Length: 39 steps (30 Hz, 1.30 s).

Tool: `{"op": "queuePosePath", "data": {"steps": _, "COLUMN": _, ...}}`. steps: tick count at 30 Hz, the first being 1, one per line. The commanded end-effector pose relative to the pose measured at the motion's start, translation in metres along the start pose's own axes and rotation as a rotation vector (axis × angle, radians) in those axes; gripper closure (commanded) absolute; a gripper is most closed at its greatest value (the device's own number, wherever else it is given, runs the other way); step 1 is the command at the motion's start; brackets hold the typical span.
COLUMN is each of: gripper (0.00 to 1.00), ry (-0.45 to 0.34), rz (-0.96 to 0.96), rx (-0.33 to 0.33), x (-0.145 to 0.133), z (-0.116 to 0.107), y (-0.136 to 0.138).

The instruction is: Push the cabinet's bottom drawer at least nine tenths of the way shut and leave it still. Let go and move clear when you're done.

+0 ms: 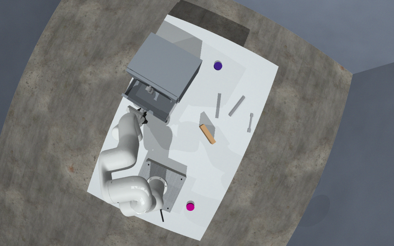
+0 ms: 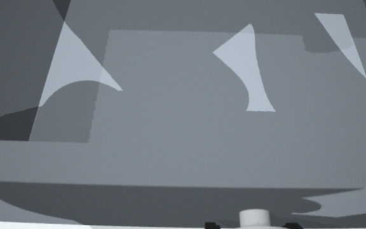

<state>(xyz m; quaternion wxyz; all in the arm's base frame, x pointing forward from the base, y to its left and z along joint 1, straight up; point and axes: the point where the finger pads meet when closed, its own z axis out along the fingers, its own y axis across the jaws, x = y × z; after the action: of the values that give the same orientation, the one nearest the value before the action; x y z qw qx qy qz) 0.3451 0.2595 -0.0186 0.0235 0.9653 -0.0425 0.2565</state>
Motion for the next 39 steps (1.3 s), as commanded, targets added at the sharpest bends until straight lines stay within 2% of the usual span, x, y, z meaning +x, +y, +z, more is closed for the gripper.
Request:
{"op": "queuePosePath", "data": {"steps": 1, "gripper": 1.0, "ry": 0.077, "rz": 0.008, "rx": 0.018, "x": 0.001, "z": -0.001, "y": 0.0}}
{"op": "queuePosePath", "data": {"steps": 20, "gripper": 1.0, "ry": 0.096, "rz": 0.009, "rx": 0.018, "x": 0.005, "z": 0.002, "y": 0.0}}
{"op": "queuePosePath", "data": {"steps": 30, "gripper": 1.0, "ry": 0.096, "rz": 0.009, "rx": 0.018, "x": 0.023, "z": 0.012, "y": -0.001}}
{"op": "queuePosePath", "data": {"steps": 39, "gripper": 1.0, "ry": 0.096, "rz": 0.009, "rx": 0.018, "x": 0.053, "z": 0.029, "y": -0.001}}
